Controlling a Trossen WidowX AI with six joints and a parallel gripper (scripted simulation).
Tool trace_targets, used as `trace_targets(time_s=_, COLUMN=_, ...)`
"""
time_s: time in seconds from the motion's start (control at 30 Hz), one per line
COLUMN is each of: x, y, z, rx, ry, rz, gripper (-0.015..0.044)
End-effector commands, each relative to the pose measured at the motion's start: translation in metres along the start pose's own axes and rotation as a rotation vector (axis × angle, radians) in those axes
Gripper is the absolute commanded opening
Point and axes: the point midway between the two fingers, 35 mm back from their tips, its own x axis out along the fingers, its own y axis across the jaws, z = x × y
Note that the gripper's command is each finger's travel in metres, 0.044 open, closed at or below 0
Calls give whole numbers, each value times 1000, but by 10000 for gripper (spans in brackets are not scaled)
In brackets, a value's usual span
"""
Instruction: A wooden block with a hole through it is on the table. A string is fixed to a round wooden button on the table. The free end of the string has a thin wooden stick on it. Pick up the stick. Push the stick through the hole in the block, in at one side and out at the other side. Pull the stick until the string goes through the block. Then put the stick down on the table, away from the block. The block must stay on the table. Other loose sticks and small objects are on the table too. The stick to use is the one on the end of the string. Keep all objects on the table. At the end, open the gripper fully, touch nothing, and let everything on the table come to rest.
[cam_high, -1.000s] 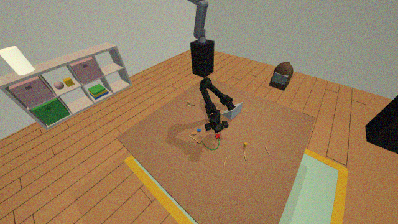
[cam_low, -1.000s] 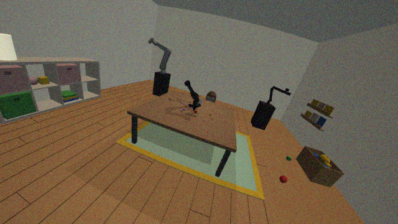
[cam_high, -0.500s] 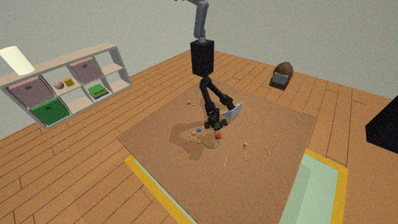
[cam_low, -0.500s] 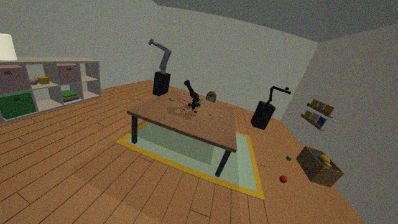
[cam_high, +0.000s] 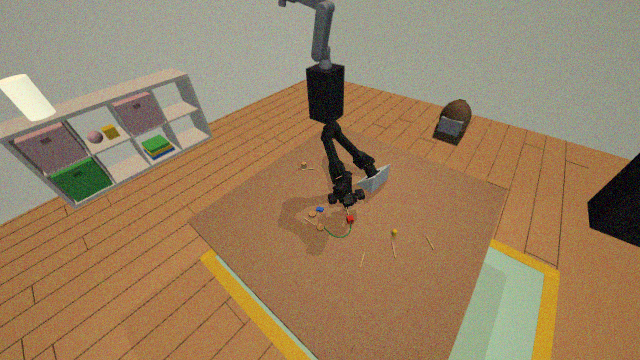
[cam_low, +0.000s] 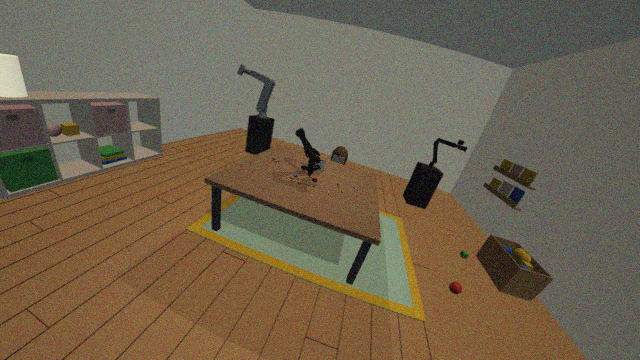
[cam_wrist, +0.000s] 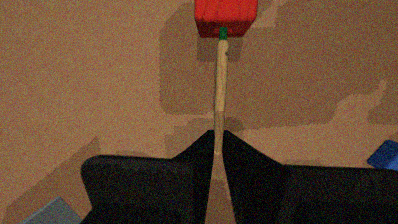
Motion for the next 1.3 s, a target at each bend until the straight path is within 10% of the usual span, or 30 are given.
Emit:
trace_targets(time_s=0.0, x=0, y=1, z=-6, rx=-7, ry=4, rz=0, gripper=0)
trace_targets(time_s=1.27, x=7, y=-1, z=-47, rx=-3, ry=5, rz=-17, gripper=0)
